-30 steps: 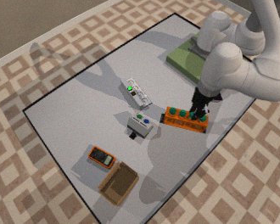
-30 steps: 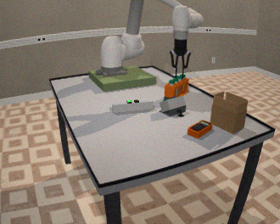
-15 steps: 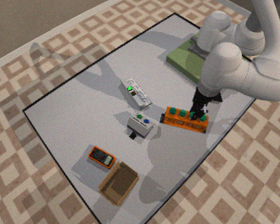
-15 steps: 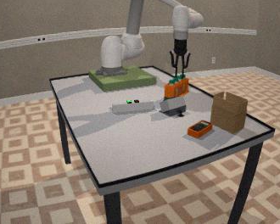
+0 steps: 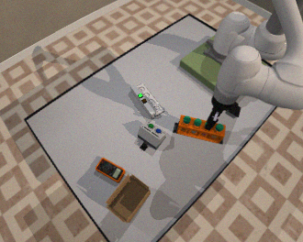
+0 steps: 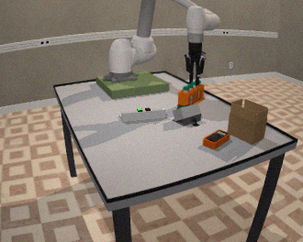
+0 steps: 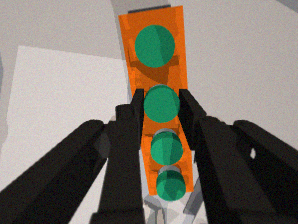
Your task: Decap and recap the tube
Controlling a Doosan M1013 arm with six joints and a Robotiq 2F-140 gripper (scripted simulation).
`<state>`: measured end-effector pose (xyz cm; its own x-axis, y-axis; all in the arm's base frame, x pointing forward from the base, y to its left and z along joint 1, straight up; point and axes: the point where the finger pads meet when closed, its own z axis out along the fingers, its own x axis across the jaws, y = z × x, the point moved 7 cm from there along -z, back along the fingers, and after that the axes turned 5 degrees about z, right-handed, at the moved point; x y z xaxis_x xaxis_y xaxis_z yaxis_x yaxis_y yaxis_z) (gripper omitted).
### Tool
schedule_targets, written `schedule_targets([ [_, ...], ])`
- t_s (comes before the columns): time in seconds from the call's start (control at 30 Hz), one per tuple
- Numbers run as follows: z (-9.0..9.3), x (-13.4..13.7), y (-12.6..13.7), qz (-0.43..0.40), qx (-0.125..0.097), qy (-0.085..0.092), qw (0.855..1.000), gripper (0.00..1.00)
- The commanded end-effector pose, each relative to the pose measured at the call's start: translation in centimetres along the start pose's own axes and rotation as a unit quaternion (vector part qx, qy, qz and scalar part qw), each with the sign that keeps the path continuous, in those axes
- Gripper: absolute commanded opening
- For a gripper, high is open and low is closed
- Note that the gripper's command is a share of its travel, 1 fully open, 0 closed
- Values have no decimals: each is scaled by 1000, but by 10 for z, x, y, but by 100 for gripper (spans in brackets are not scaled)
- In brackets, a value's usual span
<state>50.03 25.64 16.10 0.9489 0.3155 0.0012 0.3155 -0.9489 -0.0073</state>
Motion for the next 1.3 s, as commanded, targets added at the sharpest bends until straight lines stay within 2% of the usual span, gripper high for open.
schedule_targets([
  [0.0,-1,0,-1,70,-3,1,998,30],
  [0.13,-1,0,-1,129,-3,1,992,30],
  [0.27,-1,0,-1,129,-3,1,992,30],
  [0.3,0,0,-1,129,-3,1,992,41],
  [0.7,0,0,-1,129,-3,1,992,41],
  [0.87,-1,0,-1,29,-3,1,1000,41],
  [0.93,-1,0,-1,29,-3,1,1000,41],
  [1.0,-1,0,-1,-11,-3,0,1000,41],
  [1.13,-1,0,-1,-91,-3,0,996,41],
  [1.27,-1,0,-1,-170,-3,0,985,41],
])
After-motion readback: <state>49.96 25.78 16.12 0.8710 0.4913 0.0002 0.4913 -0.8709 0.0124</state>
